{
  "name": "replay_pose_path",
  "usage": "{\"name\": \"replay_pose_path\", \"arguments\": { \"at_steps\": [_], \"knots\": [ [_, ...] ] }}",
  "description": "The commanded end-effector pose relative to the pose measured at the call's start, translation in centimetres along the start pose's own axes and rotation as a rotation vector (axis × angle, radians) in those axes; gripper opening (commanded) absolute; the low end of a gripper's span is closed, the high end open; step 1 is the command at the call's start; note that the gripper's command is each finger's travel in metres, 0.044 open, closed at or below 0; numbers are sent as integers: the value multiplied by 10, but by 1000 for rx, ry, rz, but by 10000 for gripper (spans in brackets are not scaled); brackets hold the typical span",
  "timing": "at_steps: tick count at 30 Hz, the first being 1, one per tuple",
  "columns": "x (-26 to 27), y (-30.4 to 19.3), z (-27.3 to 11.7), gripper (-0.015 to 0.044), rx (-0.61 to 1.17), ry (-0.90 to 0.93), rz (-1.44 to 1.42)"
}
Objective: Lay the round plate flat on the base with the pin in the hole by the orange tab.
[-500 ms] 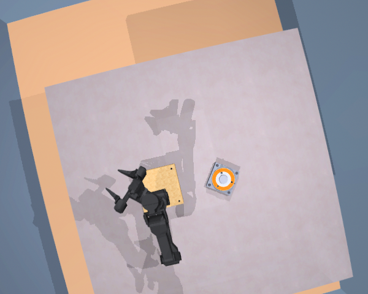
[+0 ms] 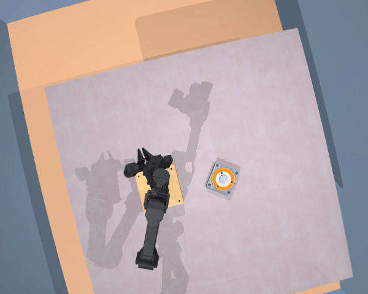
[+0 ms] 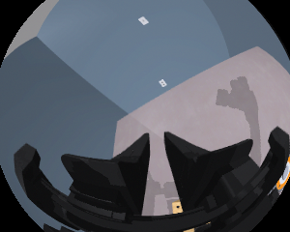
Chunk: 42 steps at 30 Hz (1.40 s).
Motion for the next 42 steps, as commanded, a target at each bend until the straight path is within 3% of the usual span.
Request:
{"name": "replay_pose_path", "arguments": {
  "at_steps": [1,11,17,25,32,42],
  "knots": [
    [-51,12,4,0,50,-213,141],
    [-160,16,-19,0,159,-604,461],
    [-241,-10,-60,0,273,-871,744],
    [-308,-59,-114,0,440,-1050,1005],
    [-316,-76,-126,0,482,-1078,1064],
    [-333,-110,-108,0,482,-1077,1064]
  ]
}}
Point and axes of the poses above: the point midway between the two fingers, 35 mm back from their tips, its own z axis out along the fingers, its own x axis across the jaws, y = z × x, the point moved 1 cm from there along -z, back along the fingers, and after that the axes turned 7 degrees about -z, right-handed, at the moved point
